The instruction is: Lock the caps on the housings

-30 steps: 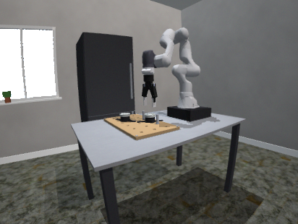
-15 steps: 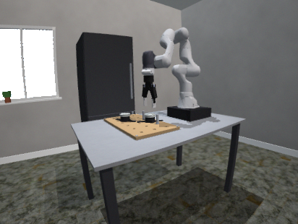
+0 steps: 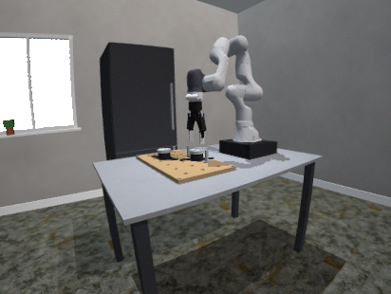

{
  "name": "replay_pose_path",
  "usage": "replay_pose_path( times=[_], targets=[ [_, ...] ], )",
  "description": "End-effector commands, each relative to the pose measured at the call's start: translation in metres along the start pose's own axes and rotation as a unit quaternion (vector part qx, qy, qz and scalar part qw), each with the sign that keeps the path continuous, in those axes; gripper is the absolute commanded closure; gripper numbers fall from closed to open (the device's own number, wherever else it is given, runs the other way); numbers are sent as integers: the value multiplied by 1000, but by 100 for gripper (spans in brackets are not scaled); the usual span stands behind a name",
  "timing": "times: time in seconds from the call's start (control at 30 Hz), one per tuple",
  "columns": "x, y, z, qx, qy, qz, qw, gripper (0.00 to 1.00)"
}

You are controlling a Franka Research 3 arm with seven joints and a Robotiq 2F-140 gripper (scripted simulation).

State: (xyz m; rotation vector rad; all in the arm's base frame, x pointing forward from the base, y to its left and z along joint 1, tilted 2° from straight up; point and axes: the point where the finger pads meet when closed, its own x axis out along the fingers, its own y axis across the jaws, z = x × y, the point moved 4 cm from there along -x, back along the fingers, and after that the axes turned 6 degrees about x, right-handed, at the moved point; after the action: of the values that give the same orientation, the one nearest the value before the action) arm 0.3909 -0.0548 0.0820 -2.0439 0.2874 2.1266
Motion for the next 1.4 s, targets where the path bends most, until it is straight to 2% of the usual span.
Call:
replay_pose_path(
  times=[0.0, 0.9, 1.37],
  targets=[
    [4, -2, -2, -7, 4, -3, 1000, 22],
    [36, -2, -2, -7, 4, -3, 1000, 22],
    [46, -2, -2, -7, 4, -3, 1000, 22]
  ],
)
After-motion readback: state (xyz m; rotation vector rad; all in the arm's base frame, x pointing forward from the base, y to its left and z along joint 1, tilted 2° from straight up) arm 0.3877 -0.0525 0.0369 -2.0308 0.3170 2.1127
